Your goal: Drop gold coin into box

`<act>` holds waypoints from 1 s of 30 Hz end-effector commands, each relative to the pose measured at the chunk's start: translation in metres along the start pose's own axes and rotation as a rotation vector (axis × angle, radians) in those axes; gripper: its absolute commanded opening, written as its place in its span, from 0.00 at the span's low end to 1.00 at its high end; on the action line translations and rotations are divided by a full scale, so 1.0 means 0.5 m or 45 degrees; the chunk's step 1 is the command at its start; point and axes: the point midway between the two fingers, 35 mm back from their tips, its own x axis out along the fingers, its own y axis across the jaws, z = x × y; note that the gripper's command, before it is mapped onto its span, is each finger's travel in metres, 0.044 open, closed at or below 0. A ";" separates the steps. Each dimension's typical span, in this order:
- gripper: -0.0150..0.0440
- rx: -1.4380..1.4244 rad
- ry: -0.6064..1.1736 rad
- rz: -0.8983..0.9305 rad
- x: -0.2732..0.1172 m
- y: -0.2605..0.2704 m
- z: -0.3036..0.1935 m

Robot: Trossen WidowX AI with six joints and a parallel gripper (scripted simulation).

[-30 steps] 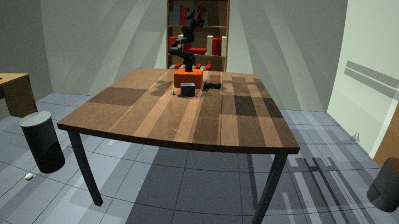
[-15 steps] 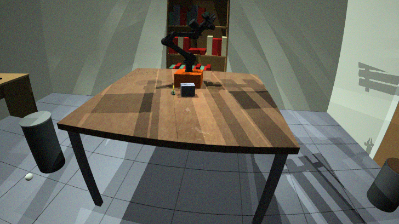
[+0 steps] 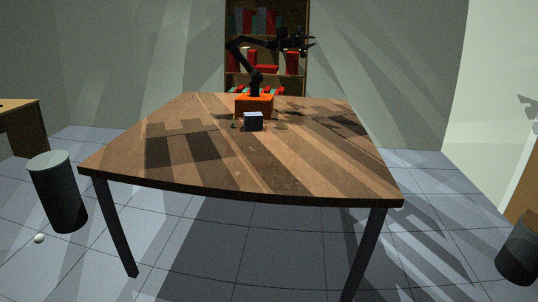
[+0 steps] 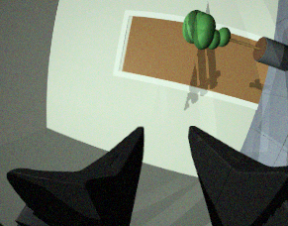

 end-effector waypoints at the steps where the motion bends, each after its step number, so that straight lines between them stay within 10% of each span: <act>1: 0.53 -0.289 -0.144 -0.270 0.032 -0.096 0.097; 13: 0.53 -0.848 -0.274 -1.200 -0.075 -0.347 0.414; 30: 0.53 -0.611 0.338 -2.180 -0.564 -0.541 0.602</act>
